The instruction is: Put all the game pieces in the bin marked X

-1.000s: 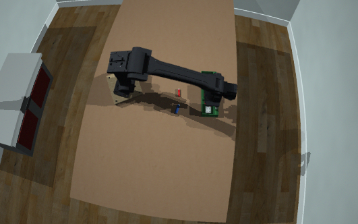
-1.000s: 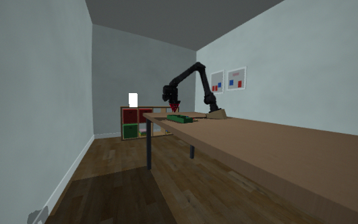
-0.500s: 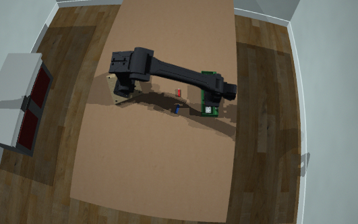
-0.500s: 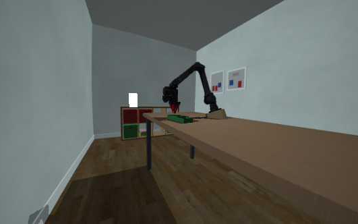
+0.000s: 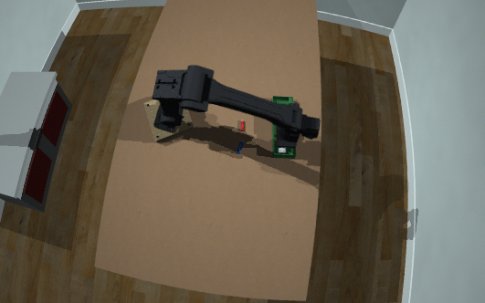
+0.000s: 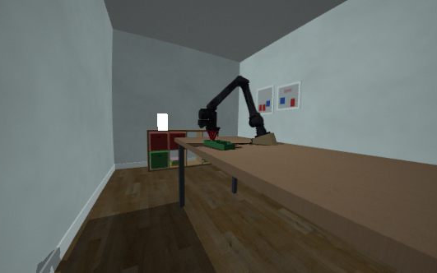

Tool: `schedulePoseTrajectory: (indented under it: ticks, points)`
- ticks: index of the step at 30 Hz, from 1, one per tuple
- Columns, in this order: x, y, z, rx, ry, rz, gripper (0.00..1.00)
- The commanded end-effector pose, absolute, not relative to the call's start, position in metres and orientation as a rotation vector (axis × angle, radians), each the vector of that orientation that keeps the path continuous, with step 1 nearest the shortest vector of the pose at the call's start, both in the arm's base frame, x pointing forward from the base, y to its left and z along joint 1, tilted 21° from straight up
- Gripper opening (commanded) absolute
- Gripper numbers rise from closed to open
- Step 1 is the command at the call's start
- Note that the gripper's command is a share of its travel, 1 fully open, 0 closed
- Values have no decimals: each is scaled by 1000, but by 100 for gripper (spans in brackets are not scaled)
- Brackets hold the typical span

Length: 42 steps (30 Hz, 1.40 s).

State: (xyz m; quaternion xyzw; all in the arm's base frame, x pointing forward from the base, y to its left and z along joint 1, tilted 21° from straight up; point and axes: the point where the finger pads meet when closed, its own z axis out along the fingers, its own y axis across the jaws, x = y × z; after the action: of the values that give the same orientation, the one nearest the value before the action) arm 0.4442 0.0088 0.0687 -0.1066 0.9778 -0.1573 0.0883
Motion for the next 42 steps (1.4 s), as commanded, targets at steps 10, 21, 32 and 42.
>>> schedulePoseTrajectory:
  ticks: [10,21,32,42]
  points:
    - [456,10,84,-311,2870,-458,29]
    - [452,4,83,-305,2868,-458,29]
    - [461,17,107,-297,2844,-448,29]
    - [458,24,119,-306,2844,-448,29]
